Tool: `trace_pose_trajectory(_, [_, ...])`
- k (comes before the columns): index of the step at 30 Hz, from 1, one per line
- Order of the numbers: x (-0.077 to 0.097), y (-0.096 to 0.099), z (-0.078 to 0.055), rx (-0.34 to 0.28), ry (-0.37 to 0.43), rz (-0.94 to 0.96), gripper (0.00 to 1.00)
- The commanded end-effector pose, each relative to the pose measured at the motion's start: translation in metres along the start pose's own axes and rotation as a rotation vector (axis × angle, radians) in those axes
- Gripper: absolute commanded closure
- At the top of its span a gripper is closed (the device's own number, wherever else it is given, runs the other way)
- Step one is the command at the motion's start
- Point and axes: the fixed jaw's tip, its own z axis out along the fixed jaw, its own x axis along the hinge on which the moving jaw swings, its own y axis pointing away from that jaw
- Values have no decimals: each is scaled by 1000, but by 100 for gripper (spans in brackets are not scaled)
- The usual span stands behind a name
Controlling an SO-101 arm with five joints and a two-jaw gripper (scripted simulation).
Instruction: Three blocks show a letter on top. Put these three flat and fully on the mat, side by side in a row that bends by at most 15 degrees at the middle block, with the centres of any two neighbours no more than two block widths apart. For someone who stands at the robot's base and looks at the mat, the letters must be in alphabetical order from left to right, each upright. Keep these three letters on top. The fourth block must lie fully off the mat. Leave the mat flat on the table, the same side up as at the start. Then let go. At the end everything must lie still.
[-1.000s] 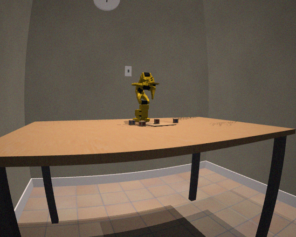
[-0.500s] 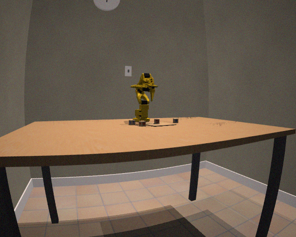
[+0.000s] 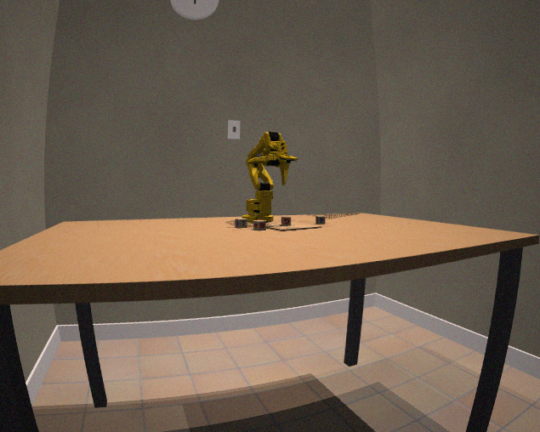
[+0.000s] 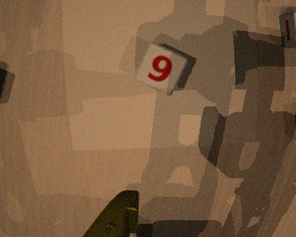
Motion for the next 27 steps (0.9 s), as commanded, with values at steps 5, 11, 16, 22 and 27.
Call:
trace_pose_trajectory(5, [-15, 30, 1, -61, 38, -147, 24])
trace_pose_trajectory(11, [-18, 73, 12, -114, 132, -336, 41])
trace_pose_trajectory(16, [-12, 108, 22, -138, 200, -483, 54])
trace_pose_trajectory(22, [-3, 130, 28, -146, 240, -573, 62])
trace_pose_trajectory(27, [5, 145, 32, -148, 267, -636, 67])
